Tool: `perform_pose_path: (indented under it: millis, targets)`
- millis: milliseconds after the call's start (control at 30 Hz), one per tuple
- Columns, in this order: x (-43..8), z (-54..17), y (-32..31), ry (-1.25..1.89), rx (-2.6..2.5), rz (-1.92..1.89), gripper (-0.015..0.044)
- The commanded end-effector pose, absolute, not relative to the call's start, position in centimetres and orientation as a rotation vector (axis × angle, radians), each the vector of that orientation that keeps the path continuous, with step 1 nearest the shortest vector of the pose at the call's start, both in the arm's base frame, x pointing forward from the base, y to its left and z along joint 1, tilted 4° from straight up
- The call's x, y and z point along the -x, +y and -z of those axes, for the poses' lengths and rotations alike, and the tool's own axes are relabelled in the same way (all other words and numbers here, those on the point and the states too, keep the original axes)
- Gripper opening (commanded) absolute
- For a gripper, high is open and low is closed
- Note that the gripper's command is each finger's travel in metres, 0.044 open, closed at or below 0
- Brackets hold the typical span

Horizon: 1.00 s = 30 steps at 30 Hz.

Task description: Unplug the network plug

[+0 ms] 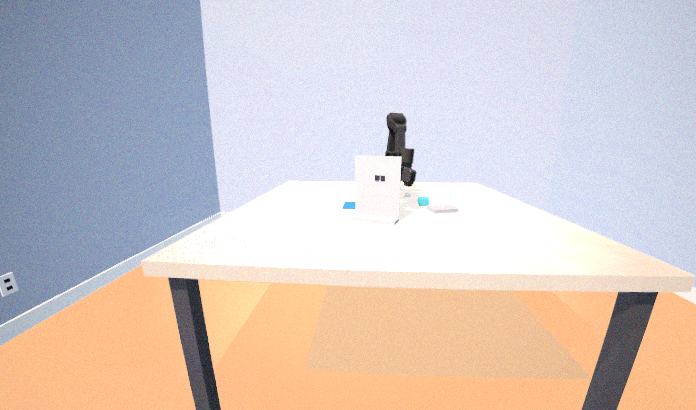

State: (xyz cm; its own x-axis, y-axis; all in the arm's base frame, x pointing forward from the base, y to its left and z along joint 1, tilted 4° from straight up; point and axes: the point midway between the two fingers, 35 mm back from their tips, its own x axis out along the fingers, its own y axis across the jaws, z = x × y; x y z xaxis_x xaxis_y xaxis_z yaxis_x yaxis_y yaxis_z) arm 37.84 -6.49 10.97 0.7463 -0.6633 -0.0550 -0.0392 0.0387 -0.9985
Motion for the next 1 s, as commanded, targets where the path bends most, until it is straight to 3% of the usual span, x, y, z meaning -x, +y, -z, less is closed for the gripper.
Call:
perform_pose_path:
  millis: [0, 333, 367, 967]
  targets:
    - [-38.5, -11.0, -6.7, 0.606, 1.477, 0.525, 0.0156]
    - [-39.6, -10.9, -7.5, 0.605, 1.478, 0.526, 0.0156]
    - [-39.6, -10.9, -7.5, 0.605, 1.478, 0.526, 0.0130]
    - [-39.6, -10.9, -7.5, 0.605, 1.478, 0.526, 0.0010]
